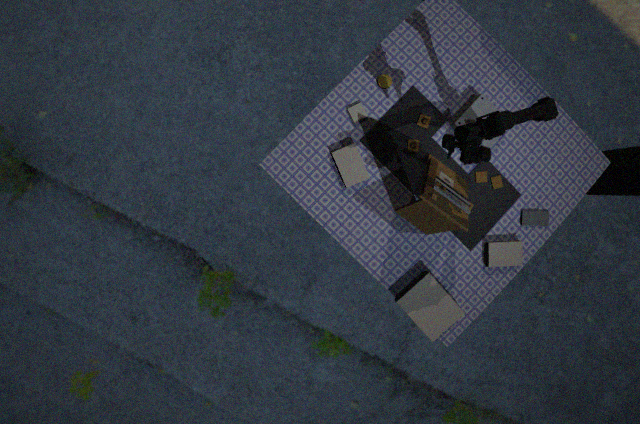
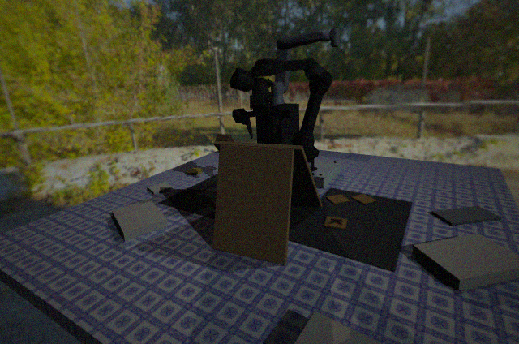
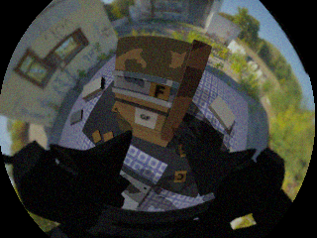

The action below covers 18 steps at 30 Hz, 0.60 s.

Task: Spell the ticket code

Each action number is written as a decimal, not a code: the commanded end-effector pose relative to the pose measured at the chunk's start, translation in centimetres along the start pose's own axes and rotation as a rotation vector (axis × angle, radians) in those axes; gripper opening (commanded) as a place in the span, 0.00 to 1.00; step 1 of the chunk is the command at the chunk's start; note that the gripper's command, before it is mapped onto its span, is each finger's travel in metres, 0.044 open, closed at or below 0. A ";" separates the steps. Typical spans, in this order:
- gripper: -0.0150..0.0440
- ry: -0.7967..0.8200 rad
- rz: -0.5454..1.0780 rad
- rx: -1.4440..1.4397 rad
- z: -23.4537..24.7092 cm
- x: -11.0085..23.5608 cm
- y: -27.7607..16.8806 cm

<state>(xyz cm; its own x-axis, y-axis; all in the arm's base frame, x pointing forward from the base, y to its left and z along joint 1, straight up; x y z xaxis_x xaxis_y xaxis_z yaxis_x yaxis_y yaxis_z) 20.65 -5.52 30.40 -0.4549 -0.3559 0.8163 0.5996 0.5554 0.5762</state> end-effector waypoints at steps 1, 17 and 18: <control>0.83 -0.111 0.172 -0.889 -4.9 -3.8 -1.9; 0.83 -0.359 0.255 -1.778 -8.9 -7.8 -4.6; 0.83 -0.380 0.256 -1.832 -9.1 -8.1 -4.8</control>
<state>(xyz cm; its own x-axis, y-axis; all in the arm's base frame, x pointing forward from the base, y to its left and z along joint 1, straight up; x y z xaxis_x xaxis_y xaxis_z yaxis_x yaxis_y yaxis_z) 24.73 -8.91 25.93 -0.3325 -0.2214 0.9168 0.9088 -0.3350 0.2487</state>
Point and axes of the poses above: the point midway between the two fingers, 35 mm back from their tips, its own x axis back along the fingers, its own z axis across the jaws, y = z × x, the point moved 10 cm from there along x, back along the fingers, and after that the axes turned 10 degrees about x, right-handed, at the moved point
